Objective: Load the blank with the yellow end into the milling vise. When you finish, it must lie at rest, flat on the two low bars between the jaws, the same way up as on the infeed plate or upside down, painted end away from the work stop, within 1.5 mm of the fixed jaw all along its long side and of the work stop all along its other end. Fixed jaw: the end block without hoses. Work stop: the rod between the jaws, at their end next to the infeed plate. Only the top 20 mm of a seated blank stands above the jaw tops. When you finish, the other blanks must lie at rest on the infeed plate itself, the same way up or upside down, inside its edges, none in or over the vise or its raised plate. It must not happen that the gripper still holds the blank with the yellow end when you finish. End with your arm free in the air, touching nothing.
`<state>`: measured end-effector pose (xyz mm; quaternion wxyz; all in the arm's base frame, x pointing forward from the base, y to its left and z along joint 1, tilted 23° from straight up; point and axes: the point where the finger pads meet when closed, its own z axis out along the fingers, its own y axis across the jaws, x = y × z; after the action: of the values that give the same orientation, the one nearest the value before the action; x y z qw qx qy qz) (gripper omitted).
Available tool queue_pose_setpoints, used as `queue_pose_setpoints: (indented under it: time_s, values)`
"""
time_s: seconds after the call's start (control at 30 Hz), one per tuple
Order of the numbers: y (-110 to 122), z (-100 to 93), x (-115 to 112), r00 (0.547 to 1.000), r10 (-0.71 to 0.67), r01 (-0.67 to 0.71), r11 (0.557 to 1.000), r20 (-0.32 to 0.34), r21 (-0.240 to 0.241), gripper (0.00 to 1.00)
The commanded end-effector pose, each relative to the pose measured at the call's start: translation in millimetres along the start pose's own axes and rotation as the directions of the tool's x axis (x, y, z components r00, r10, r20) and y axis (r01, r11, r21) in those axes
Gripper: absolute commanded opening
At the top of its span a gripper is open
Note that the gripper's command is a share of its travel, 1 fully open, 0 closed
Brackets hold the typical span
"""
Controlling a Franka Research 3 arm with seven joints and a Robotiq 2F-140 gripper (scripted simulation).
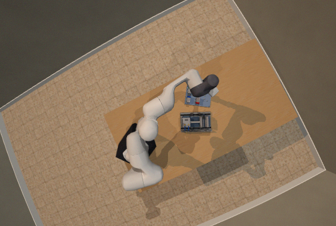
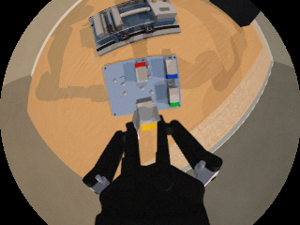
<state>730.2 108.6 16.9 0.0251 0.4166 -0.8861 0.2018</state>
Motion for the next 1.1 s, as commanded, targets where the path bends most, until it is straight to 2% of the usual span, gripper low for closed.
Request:
queue_pose_setpoints:
  time_s: [0.0,0.4,0.53,0.97,1.07]
  values:
    - [-1.6,-1.0,-0.6,0.985,-0.17,0.17,0.985,0.005,0.004,0.0]
    - [-0.1,0.1,-0.6,0.986,-0.164,0.164,0.986,0.001,-0.001,0.0]
    - [-2.6,-2.1,-0.5,0.94,-0.342,0.342,0.94,0.002,0.002,0.0]
    - [-1.0,-0.9,-0.7,0.942,-0.336,0.336,0.942,0.0,-0.003,0.0]
    - [-2.7,-2.2,-0.3,0.887,-0.462,0.462,0.887,0.001,-0.001,0.0]
